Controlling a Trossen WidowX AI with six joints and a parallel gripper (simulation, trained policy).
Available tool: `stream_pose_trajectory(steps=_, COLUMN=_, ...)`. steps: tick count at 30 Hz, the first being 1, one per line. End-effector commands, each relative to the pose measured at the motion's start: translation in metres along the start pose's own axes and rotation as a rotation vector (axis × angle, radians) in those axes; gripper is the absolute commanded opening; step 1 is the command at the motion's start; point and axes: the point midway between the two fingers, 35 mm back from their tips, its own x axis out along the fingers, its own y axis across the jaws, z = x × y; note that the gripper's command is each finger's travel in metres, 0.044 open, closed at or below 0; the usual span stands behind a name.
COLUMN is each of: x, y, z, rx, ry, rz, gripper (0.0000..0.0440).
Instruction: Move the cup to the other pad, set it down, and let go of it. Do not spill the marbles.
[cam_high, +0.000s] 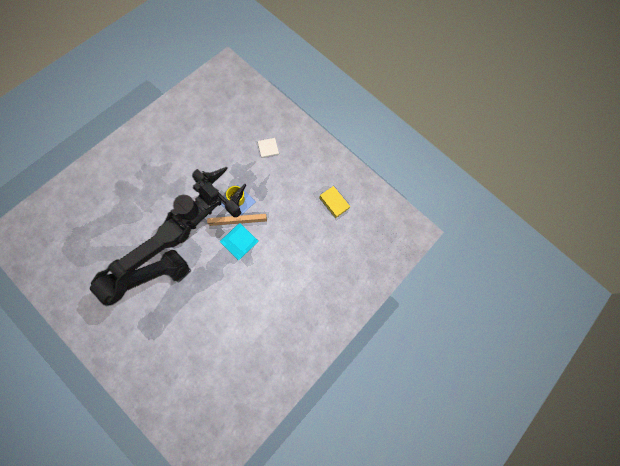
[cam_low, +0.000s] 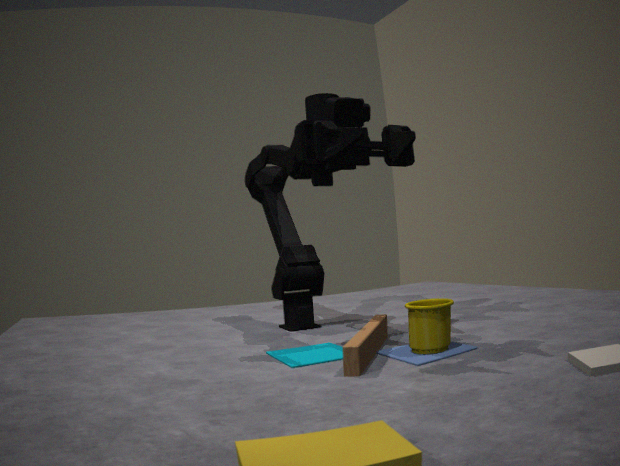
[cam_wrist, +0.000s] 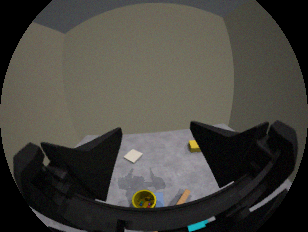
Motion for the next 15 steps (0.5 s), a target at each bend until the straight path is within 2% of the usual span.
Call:
stream_pose_trajectory(steps=1, x=0.0003, y=0.0001, z=0.0015, rx=0.000, ry=-0.001, rz=-0.001, gripper=0.0374)
stream_pose_trajectory(steps=13, x=0.0057, y=-0.0018, z=0.0097, rx=0.017, ry=0.047, rz=-0.022, gripper=0.0060)
stream_pose_trajectory(steps=15, x=0.0073, y=-0.0023, z=0.0093, rx=0.027, ry=0.067, rz=-0.028, gripper=0.0027)
